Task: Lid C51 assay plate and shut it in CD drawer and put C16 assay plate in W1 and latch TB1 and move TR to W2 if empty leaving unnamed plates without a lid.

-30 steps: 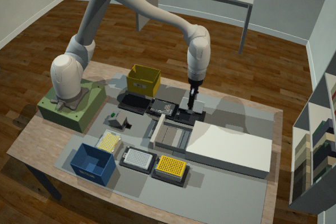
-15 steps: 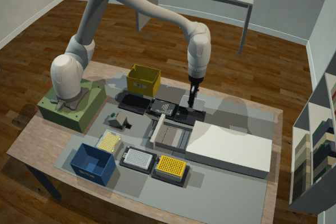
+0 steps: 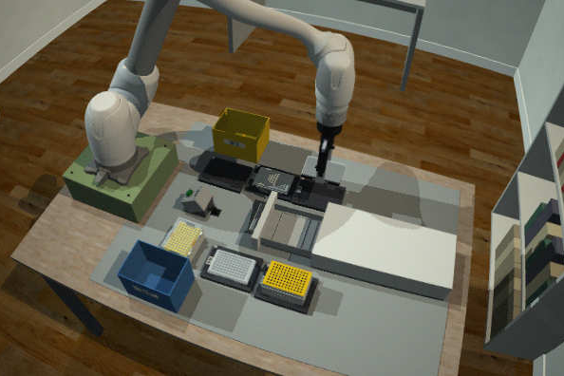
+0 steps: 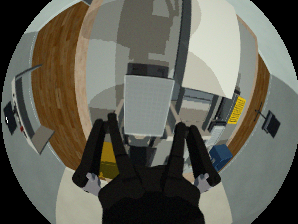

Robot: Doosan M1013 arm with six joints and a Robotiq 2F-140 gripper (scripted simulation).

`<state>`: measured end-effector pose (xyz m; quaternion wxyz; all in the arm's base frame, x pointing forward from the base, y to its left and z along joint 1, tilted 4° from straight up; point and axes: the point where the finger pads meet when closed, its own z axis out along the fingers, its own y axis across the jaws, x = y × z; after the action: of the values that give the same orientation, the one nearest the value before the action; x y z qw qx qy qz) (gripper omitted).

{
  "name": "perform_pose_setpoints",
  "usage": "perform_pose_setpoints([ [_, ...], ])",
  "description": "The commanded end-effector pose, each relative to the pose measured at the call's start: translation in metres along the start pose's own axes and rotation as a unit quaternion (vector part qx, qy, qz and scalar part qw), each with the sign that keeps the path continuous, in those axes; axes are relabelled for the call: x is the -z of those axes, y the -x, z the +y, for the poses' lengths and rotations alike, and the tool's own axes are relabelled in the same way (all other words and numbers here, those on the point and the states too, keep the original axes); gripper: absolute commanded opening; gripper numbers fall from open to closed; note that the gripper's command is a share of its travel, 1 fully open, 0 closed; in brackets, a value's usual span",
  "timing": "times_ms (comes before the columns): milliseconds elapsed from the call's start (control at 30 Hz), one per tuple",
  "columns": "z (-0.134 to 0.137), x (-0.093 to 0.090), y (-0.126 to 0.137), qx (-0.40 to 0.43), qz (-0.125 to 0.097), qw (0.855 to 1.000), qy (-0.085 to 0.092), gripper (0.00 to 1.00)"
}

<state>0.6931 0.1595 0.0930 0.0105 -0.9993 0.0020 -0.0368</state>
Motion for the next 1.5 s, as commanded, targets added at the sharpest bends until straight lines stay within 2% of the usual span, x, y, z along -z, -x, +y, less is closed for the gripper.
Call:
perform_pose_setpoints([
  [0,0.000,0.004,0.000,0.000,0.000,1.000,0.000,0.00],
  [233,0.000,0.013,0.000,0.000,0.000,1.000,0.000,0.00],
  [500,0.000,0.014,0.000,0.000,0.000,1.000,0.000,0.00],
  [800,0.023,0.014,0.006,0.149,0.000,0.989,0.000,0.00],
  [867,0.023,0.014,0.006,0.149,0.000,0.989,0.000,0.00],
  [1100,0.041,0.014,0.012,0.264,0.000,0.965,0.000,0.00],
  [1367,0.062,0.014,0.017,0.389,0.000,0.921,0.000,0.00],
  [1433,0.062,0.014,0.017,0.389,0.000,0.921,0.000,0.00],
  [1467,0.064,0.014,0.018,0.405,0.000,0.914,0.000,0.00],
])
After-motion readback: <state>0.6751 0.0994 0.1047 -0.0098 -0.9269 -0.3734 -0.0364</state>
